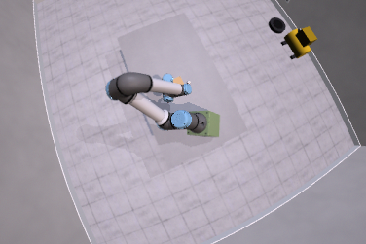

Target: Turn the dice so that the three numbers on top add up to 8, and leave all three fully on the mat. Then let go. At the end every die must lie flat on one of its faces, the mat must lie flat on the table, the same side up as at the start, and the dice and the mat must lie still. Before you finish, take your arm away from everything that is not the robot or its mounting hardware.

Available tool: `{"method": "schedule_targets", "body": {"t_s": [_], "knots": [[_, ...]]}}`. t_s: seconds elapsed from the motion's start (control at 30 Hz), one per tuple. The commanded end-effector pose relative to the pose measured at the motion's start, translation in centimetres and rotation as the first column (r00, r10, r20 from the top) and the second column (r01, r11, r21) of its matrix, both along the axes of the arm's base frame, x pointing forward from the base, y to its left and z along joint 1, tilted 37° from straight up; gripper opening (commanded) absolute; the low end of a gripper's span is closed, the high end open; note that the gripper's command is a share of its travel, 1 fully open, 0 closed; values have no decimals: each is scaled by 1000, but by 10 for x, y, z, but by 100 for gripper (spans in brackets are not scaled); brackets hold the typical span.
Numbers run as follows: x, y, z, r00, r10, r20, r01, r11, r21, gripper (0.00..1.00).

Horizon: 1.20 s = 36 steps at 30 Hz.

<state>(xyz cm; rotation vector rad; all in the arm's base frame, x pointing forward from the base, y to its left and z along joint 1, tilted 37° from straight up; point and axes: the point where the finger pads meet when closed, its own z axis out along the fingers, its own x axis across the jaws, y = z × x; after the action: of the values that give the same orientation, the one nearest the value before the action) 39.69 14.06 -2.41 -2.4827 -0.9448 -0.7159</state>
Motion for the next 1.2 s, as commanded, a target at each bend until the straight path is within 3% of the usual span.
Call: {"method": "schedule_targets", "body": {"t_s": [0.0, 1.17], "knots": [[-2, 11, 7, 1000, -2, 0, 2, 1000, -3, 100], [-3, 16, 10, 1000, -2, 0, 2, 1000, -3, 100]]}}
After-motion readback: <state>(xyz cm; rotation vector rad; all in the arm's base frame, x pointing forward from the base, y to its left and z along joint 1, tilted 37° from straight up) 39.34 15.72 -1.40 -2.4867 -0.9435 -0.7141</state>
